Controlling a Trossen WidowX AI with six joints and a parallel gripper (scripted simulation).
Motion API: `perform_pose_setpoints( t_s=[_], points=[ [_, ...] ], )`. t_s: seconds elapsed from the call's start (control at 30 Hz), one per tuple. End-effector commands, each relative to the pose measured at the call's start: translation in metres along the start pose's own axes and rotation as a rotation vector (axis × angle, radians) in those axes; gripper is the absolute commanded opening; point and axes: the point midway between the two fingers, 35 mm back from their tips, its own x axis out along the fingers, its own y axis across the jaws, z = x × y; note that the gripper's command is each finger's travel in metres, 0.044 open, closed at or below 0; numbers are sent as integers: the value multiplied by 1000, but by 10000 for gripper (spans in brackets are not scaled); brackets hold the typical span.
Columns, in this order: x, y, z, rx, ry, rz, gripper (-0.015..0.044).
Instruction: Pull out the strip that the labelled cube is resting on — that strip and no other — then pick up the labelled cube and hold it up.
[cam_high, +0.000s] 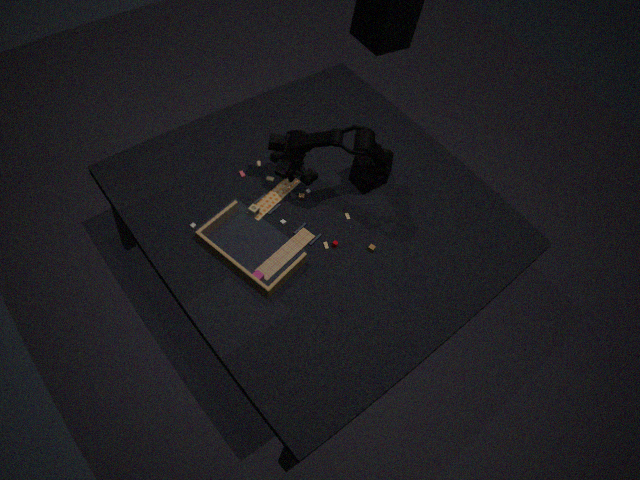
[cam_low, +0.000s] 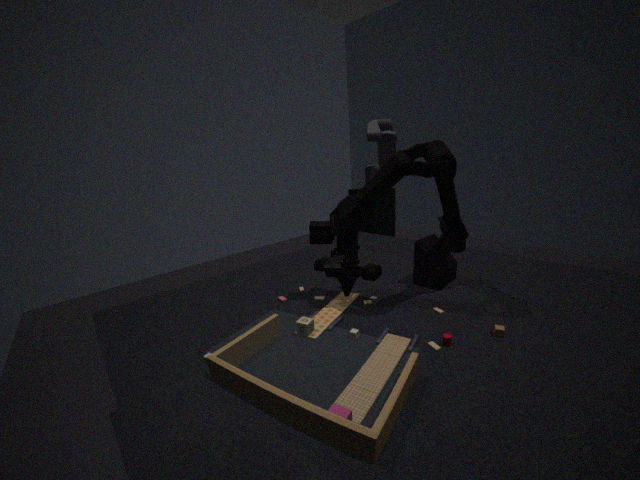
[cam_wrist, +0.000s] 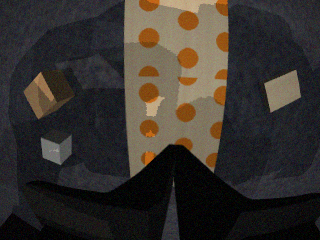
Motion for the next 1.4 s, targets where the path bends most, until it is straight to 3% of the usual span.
perform_pose_setpoints(
  t_s=[0.0, 1.37],
  points=[
    [6, 5, -15, 6, 28, 13, 0],
    [-2, 0, -17, 2, 5, -1, 0]
  ],
)
